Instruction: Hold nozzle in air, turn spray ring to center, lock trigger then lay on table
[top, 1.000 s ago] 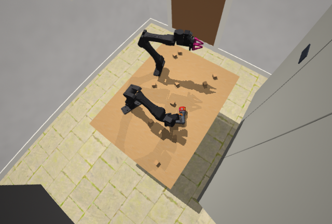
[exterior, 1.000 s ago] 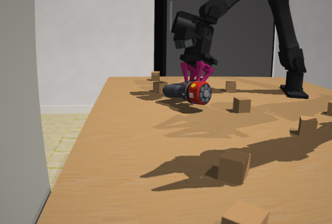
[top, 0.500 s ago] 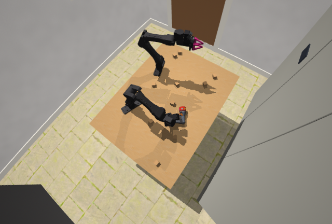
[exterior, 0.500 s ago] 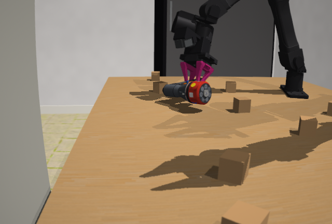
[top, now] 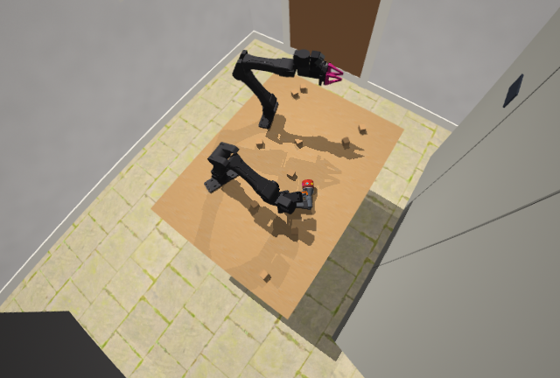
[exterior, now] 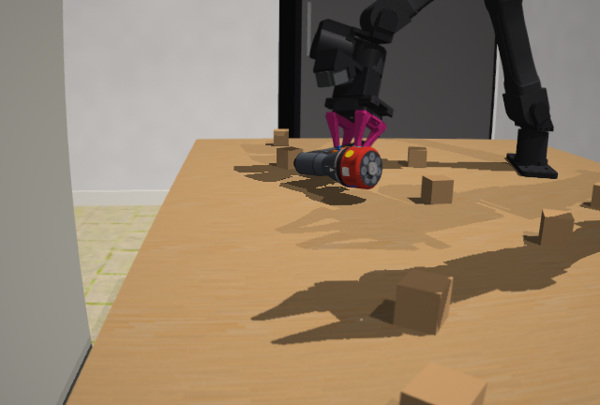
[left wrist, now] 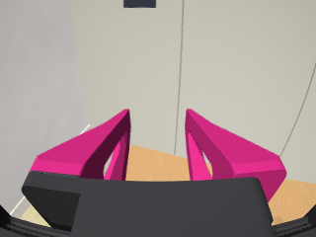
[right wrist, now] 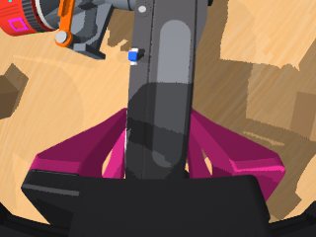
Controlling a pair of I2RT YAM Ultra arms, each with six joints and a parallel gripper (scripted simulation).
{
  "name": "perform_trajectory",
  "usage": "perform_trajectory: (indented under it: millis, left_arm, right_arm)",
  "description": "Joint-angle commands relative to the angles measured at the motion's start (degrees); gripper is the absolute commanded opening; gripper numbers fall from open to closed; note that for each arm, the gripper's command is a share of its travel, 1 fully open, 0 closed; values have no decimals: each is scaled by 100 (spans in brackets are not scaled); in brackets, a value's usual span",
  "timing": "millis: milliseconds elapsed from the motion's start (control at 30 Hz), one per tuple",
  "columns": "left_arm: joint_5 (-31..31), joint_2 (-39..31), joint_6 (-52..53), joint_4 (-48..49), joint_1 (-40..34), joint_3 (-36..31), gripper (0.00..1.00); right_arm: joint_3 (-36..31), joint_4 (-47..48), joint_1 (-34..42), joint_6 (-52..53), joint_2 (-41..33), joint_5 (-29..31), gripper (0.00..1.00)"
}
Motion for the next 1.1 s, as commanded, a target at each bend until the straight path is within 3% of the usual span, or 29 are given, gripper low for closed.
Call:
perform_trajectory:
  millis: [0, 533, 900, 967, 1067]
  left_arm:
    - [-25, 46, -33, 100, -17, 259, 37]
    - [-25, 46, -33, 100, -17, 259, 37]
    - [-25, 46, -33, 100, -17, 259, 37]
    - [-25, 46, -33, 100, -17, 259, 37]
    - [-25, 46, -33, 100, -17, 259, 37]
  right_arm:
    - [225, 136, 42, 45, -243, -243, 36]
    - [224, -70, 31, -43, -207, -85, 36]
    - [-174, 1876, 380, 479, -470, -164, 36]
    - [-174, 1876, 380, 479, -470, -164, 36]
    - [-370, 2468, 542, 654, -92, -76, 36]
